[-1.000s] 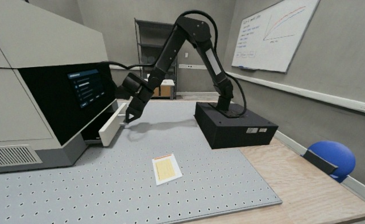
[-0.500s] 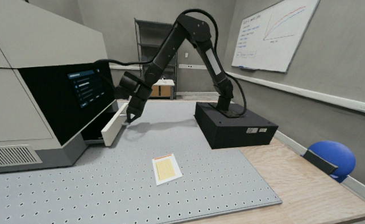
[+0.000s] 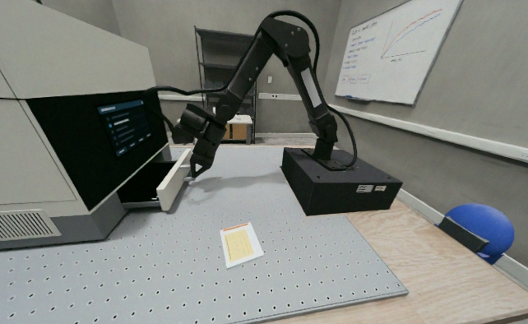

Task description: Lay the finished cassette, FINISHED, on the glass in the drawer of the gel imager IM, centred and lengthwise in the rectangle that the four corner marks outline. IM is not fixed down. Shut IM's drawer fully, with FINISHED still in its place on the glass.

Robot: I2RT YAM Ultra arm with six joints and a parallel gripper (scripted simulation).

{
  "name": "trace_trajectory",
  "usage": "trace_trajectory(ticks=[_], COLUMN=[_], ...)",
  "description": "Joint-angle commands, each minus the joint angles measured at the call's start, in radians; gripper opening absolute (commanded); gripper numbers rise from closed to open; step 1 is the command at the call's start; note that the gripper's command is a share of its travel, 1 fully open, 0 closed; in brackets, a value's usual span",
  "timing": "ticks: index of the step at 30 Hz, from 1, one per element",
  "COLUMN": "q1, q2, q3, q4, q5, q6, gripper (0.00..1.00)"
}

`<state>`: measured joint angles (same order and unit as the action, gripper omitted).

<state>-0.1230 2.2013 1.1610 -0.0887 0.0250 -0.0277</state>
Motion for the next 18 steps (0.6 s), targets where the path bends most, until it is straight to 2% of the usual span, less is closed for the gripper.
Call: trace_trajectory(ticks=[1, 13, 18], q1=[0.004, 0.004, 0.004], q2=[-0.054, -0.089, -0.092], q3=[-0.031, -0.093, -0.076], q4=[-0.033, -0.007, -0.007], q5=[0.018, 0.018, 0.017], q6=[0.015, 0.015, 0.015], gripper=[0.00, 0.00, 0.00])
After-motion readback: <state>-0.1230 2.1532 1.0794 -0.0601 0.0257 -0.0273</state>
